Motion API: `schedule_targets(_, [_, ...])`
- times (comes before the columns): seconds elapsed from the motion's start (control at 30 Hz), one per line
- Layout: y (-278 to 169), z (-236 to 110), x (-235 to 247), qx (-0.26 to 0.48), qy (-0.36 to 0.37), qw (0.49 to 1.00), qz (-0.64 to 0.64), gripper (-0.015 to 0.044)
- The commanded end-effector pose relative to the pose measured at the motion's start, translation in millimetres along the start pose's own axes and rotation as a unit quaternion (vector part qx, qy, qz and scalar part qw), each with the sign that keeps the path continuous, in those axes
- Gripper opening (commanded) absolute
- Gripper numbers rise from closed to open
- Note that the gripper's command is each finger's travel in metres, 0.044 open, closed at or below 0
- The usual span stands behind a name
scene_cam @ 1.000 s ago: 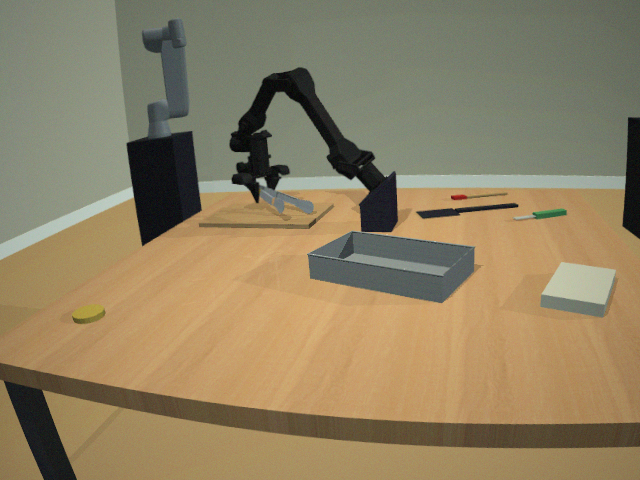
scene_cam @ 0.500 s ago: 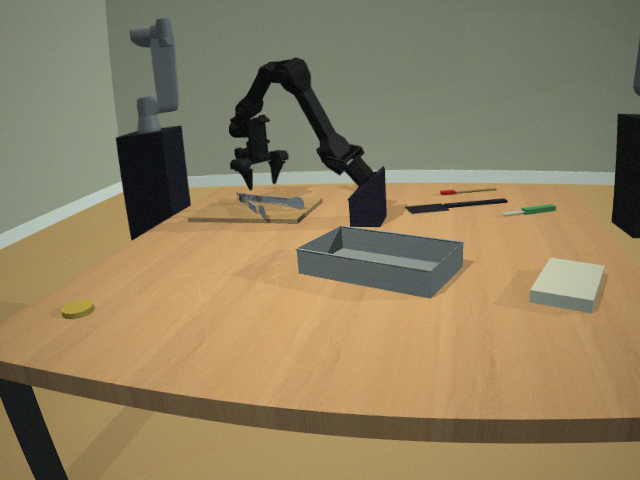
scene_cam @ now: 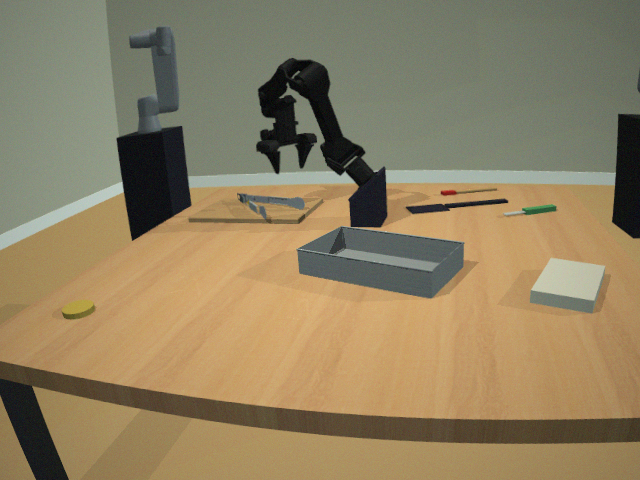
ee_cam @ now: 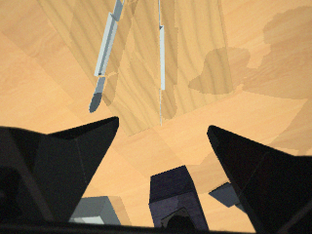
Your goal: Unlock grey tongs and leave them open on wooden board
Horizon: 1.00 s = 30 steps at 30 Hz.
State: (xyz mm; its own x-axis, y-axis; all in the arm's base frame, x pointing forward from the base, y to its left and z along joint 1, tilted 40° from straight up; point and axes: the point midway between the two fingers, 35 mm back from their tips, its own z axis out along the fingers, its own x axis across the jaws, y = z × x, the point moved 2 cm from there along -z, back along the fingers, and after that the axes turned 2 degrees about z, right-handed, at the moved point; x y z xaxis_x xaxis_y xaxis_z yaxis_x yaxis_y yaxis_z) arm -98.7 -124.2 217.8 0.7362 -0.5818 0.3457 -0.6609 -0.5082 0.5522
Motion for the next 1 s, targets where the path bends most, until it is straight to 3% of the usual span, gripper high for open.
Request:
schedule_targets(0.0, [0, -11, -1, 0.0, 0.0, 1.0, -0.002, 0.044])
schedule_targets(0.2, [4, -46, 2, -0.004, -0.001, 1.0, 0.0, 0.044])
schedule_targets(0.97, [4, -47, 2, -0.005, -0.001, 1.0, 0.0, 0.044])
